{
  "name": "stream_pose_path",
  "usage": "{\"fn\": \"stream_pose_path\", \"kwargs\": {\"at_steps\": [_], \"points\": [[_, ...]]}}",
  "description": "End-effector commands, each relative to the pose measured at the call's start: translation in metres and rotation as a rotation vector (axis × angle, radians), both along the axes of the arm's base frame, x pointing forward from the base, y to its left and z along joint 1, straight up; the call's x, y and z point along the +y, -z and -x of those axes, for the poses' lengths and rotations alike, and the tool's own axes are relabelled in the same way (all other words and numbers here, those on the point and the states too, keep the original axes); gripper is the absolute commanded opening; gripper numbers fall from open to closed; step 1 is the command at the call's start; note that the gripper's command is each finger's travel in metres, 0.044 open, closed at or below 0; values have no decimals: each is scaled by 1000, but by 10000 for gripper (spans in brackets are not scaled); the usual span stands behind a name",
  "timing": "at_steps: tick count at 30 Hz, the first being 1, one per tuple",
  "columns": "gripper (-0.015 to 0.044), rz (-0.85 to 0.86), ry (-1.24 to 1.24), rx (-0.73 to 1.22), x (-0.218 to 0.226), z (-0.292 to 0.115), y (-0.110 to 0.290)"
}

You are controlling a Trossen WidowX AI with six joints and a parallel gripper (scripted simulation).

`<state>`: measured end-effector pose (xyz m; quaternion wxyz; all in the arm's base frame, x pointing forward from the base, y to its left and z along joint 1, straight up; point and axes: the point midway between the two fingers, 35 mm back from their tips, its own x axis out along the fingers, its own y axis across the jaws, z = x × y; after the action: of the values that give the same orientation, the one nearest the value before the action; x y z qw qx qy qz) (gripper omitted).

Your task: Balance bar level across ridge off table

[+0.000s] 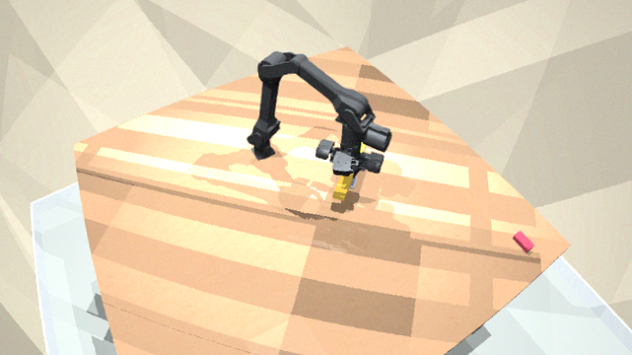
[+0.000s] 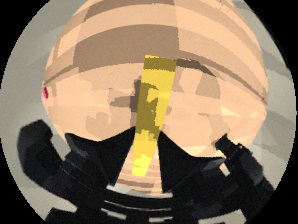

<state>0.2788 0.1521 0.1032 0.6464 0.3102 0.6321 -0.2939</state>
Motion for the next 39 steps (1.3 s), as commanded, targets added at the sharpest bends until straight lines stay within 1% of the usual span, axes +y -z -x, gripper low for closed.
{"fn": "stream_pose_path", "kwargs": {"at_steps": [1,39], "points": [[0,-3,7,0,1,0,1],[0,-4,7,0,1,0,4]]}}
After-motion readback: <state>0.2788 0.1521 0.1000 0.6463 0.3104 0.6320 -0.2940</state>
